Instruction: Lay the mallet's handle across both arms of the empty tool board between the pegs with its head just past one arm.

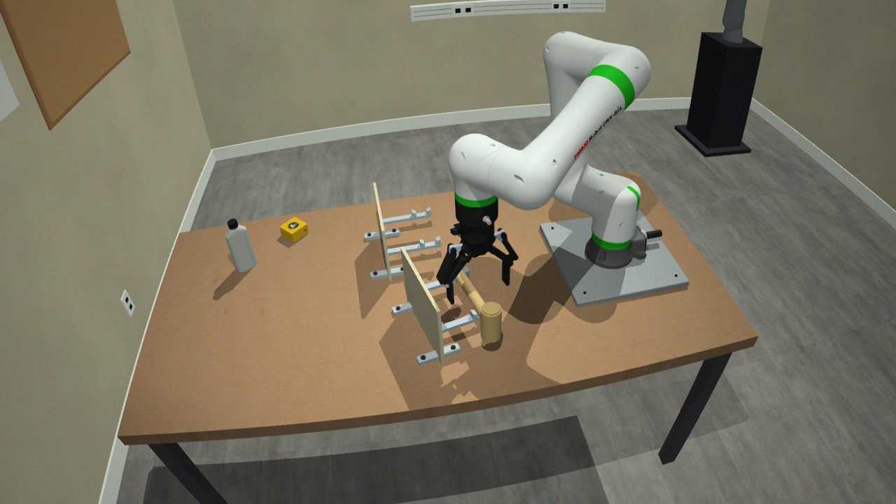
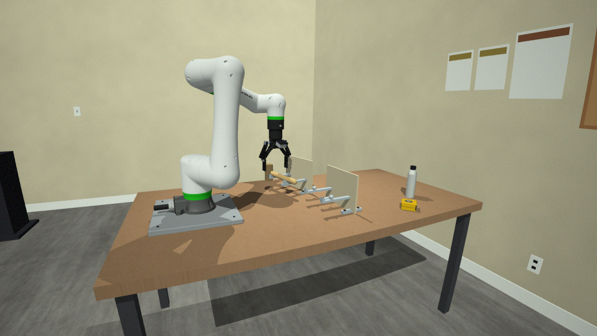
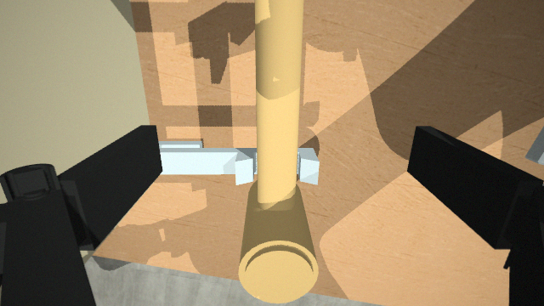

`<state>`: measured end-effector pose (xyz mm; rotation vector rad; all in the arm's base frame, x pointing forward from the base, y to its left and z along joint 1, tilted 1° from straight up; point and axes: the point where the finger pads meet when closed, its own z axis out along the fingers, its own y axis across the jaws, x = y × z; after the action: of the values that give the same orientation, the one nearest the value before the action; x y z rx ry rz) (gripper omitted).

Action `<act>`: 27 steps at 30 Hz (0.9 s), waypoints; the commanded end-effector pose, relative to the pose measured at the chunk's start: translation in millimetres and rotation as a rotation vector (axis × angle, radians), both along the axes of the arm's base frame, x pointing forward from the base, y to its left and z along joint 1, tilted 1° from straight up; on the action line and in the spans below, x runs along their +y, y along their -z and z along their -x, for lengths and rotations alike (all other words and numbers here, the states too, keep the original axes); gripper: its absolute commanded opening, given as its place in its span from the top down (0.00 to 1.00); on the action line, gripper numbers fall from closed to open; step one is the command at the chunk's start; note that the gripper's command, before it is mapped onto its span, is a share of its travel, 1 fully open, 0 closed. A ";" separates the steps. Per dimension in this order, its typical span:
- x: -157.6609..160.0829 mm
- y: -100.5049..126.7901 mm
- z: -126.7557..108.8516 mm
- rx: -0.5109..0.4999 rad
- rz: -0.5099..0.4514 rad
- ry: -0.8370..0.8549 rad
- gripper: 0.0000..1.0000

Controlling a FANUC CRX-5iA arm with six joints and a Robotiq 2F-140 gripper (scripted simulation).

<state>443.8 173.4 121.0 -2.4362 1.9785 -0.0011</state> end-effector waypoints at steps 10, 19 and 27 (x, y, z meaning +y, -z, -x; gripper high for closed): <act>1.9 43.8 -3.6 -0.006 -0.001 -0.001 0.00; 1.9 43.8 -3.6 -0.006 -0.001 -0.001 0.90; 1.9 43.8 -3.6 -0.006 -0.001 -0.001 0.90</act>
<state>446.8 175.1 76.4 -2.4342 1.9757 -0.0051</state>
